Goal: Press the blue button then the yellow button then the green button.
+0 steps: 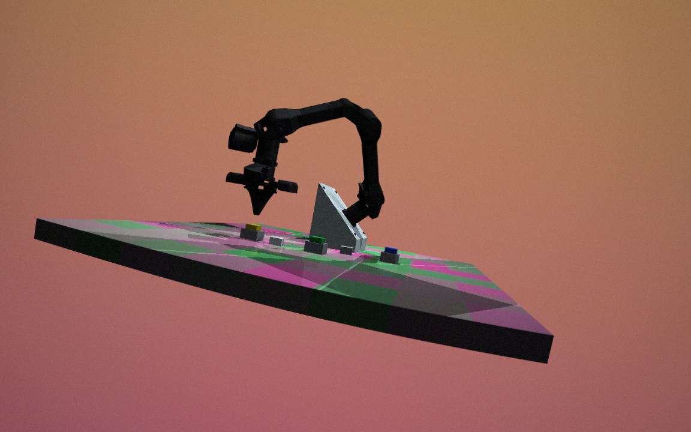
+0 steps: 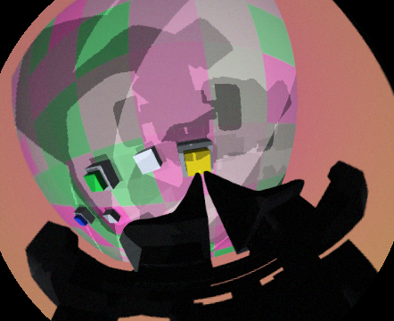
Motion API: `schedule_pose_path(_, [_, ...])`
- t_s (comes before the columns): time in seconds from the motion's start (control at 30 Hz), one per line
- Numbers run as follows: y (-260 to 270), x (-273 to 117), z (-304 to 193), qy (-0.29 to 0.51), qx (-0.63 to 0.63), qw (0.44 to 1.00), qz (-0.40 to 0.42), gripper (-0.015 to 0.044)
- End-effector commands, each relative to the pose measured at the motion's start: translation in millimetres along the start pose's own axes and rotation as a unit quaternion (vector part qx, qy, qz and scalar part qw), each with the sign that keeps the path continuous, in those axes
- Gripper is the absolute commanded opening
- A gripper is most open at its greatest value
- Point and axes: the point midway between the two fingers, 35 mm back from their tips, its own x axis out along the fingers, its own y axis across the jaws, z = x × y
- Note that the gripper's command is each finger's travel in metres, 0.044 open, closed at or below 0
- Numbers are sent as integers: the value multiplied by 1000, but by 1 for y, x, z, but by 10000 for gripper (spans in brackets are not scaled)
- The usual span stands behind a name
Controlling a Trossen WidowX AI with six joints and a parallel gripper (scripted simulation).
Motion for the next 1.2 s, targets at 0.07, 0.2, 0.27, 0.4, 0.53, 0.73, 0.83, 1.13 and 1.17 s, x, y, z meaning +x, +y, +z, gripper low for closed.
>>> schedule_pose_path(0.07, [-2,6,0,-7,4,1000,1,20])
schedule_pose_path(0.2, [-2,13,0,-7,4,1000,1,20])
schedule_pose_path(0.27, [-2,16,0,-7,4,1000,1,20])
schedule_pose_path(0.4, [-2,22,0,-7,4,1000,1,20])
schedule_pose_path(0.53, [-2,29,0,-7,4,1000,1,20])
schedule_pose_path(0.73, [-1,37,0,-7,4,1000,1,20])
schedule_pose_path(0.83, [-1,37,0,-7,4,1000,1,20])
schedule_pose_path(1.13, [-1,37,0,-7,4,1000,1,20])
schedule_pose_path(1.17, [-1,37,0,-7,4,1000,1,20])
